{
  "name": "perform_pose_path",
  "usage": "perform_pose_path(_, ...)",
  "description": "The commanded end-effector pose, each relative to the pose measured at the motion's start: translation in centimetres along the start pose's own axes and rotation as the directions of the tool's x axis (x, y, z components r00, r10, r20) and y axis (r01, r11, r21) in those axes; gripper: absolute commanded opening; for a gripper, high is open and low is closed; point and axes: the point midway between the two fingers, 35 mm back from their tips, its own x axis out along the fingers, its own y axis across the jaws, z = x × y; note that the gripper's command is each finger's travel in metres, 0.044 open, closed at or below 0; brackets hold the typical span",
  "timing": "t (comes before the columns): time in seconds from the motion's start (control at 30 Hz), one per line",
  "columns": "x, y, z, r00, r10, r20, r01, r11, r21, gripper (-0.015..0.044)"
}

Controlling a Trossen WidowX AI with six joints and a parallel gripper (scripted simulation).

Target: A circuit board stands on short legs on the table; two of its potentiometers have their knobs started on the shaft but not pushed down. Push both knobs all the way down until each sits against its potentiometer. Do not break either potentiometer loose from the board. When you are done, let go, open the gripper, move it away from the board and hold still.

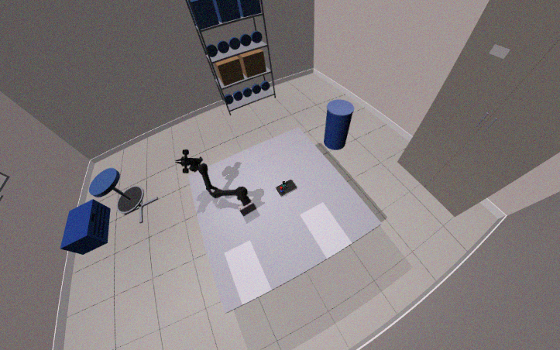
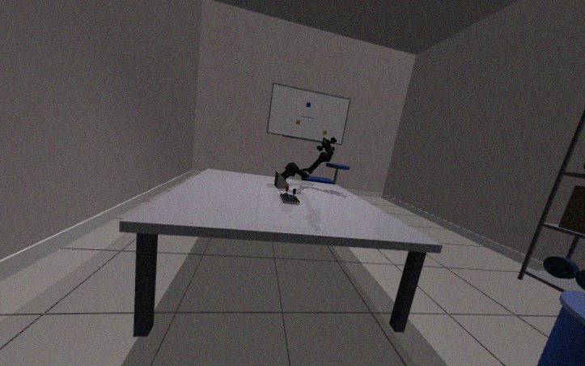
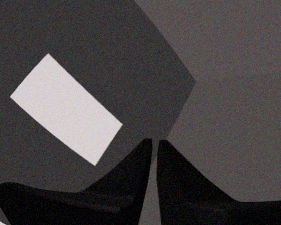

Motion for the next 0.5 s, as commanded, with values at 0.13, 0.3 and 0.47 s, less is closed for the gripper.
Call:
perform_pose_path(0.13, 0.0, 3.8, -2.2, 0.993, 0.117, 0.008, -0.114, 0.981, -0.16, 0.0)
perform_pose_path(0.3, -0.1, 5.8, -3.4, 0.983, 0.183, -0.002, -0.178, 0.955, -0.235, 0.0)
perform_pose_path(0.47, -0.3, 9.0, -6.1, 0.964, 0.262, -0.037, -0.26, 0.91, -0.324, 0.0)
